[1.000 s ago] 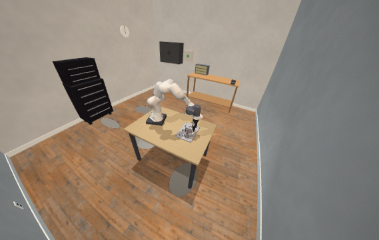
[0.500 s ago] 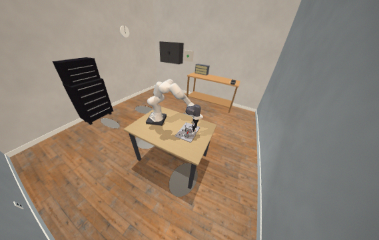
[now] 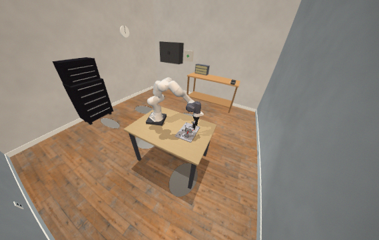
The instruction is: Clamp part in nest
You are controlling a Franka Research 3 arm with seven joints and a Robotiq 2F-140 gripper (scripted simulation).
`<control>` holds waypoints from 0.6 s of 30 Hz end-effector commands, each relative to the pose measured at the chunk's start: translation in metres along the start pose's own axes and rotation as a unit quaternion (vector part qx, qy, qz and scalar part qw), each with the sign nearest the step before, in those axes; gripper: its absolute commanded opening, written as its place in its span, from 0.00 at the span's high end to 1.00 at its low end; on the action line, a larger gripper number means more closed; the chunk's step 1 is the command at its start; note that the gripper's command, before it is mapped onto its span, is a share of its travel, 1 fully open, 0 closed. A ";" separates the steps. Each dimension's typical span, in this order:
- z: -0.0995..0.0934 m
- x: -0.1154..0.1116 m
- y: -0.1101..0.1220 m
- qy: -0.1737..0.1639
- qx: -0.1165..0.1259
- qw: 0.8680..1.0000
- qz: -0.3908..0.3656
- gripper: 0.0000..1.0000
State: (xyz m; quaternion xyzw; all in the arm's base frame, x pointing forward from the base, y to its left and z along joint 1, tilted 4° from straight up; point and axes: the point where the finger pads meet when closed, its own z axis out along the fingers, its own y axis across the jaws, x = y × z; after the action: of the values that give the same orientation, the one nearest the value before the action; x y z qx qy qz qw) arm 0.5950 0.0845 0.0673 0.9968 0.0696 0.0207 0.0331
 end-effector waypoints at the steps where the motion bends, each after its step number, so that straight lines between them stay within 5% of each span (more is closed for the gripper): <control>1: -0.011 -0.004 0.000 -0.007 0.001 1.000 -0.004 0.72; 18: -0.019 -0.004 0.000 -0.007 0.001 1.000 -0.004 0.72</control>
State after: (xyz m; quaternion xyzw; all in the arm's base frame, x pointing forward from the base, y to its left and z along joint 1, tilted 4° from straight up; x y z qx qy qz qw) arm 0.5905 0.0845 0.0844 0.9968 0.0715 0.0142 0.0338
